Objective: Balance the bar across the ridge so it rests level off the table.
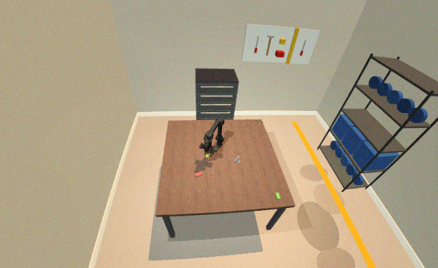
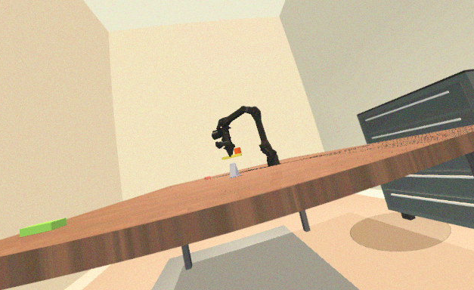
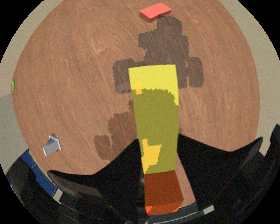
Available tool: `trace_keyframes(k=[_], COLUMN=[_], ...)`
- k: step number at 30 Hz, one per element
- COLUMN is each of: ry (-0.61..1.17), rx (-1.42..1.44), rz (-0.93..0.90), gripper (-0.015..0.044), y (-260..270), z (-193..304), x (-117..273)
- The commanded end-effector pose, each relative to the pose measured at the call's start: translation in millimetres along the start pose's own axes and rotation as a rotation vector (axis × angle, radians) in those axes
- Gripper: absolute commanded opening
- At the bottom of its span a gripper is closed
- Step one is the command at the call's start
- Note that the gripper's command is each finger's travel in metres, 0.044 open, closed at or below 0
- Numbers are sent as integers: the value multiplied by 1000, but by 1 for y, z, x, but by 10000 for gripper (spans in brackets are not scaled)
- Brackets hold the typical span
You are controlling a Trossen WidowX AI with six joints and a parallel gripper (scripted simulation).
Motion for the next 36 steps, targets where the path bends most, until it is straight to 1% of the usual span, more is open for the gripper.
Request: trace_keyframes(k=[1, 19, 36], ry=[-9, -10, -11], rx=[27, 278, 508], rz=[4, 0, -4], gripper=[0, 0, 0], y=[7, 67, 127], z=[-2, -12, -10], x=[5, 6, 8])
Point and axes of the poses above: the point midway between the two fingers, 35 mm back from their tips, its own x axis back along the fingers, its own y axis across the jaws, z = x × y, the point moved 1 cm from there along x, back along the fingers, and after that the axes turned 7 degrees about -x, right-handed, at the moved point
